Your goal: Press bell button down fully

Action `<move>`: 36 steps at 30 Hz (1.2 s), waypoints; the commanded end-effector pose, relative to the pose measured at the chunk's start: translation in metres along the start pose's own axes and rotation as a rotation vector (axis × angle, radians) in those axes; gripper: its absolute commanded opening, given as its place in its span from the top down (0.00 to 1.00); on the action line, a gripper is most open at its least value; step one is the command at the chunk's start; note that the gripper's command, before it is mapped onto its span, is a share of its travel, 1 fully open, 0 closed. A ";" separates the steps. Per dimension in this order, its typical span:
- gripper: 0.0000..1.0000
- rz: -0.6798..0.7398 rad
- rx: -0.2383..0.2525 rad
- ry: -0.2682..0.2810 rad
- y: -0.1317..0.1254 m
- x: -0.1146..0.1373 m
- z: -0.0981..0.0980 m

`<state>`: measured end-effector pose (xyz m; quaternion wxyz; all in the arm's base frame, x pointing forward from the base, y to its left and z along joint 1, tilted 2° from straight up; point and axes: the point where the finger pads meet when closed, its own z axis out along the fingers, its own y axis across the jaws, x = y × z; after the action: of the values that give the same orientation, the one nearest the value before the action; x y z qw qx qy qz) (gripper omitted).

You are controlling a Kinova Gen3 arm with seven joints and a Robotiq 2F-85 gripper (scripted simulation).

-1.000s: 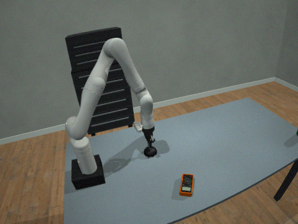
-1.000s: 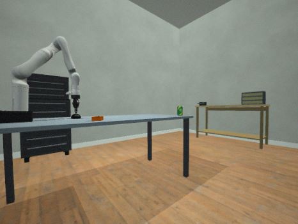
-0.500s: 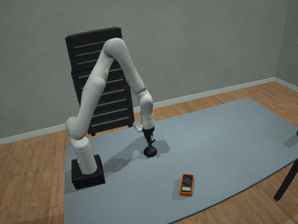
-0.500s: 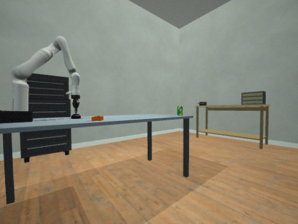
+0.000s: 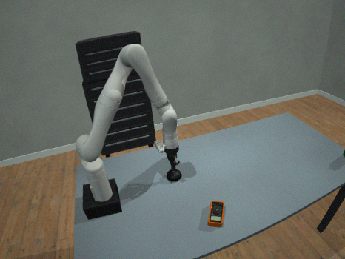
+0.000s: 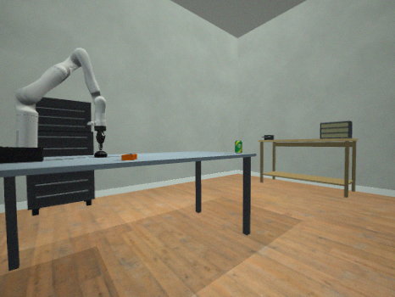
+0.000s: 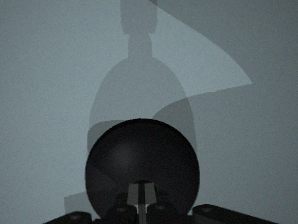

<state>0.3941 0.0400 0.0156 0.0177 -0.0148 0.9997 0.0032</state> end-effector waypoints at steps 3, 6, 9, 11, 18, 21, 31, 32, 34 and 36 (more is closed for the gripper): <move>0.90 0.000 0.000 0.003 -0.001 0.002 0.002; 0.90 0.000 0.000 0.003 -0.001 0.002 0.002; 0.90 0.000 0.000 0.003 -0.001 0.002 0.002; 0.90 0.000 0.000 0.003 -0.001 0.002 0.002; 0.90 0.000 0.000 0.003 -0.001 0.002 0.002; 0.90 0.000 0.000 0.003 -0.001 0.002 0.002; 0.90 -0.001 -0.003 0.008 0.000 0.003 -0.001; 0.90 -0.001 -0.003 0.008 0.000 0.003 -0.001; 0.90 -0.001 -0.004 0.005 0.001 0.002 -0.003; 0.90 -0.001 -0.004 0.004 0.001 0.002 -0.006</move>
<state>0.3933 0.0408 0.0177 0.0167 -0.0147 0.9997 0.0046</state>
